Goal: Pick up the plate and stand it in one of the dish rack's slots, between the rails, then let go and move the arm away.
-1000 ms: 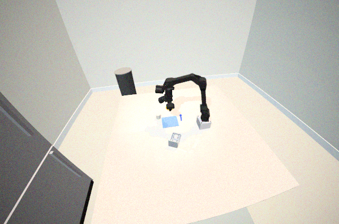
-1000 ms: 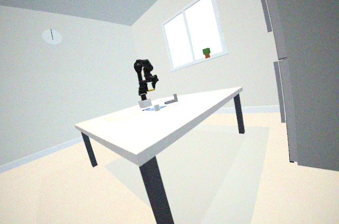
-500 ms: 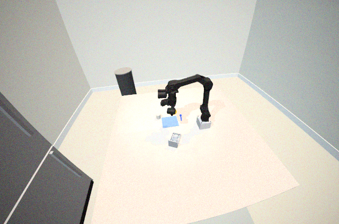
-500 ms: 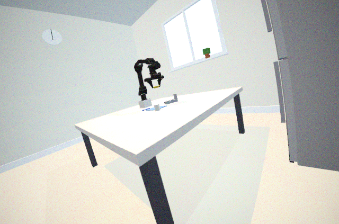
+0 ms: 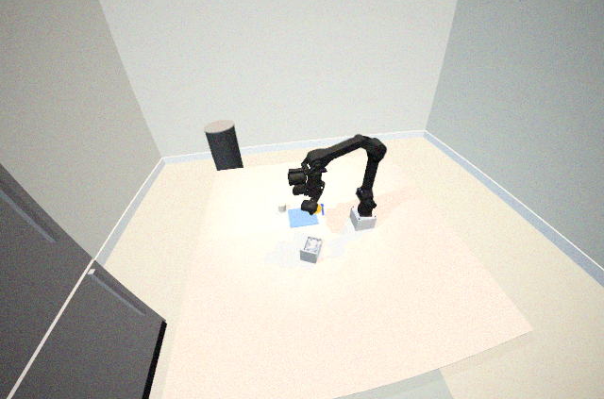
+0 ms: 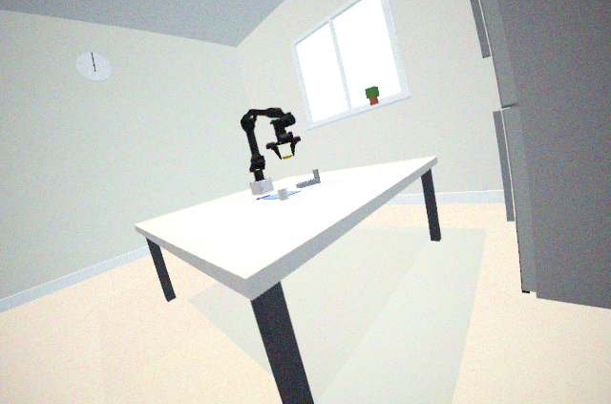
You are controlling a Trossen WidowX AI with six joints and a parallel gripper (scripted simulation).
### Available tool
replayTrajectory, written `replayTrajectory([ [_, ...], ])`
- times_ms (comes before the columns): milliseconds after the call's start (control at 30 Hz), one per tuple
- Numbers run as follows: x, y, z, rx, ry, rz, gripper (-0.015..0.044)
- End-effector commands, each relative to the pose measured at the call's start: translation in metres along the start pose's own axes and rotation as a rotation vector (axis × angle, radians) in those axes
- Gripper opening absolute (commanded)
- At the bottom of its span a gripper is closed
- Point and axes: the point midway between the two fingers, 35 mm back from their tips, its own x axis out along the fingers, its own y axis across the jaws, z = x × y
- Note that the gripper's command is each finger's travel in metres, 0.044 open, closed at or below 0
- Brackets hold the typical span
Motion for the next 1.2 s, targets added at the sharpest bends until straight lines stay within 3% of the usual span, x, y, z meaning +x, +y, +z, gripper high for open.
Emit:
replayTrajectory([
  [0, 0.017, 0.007, 0.006, -0.012, 0.006, 0.05, 0.0],
  [1167, 0.121, 0.056, 0.08, -0.332, -0.293, 0.658, 0.0],
])
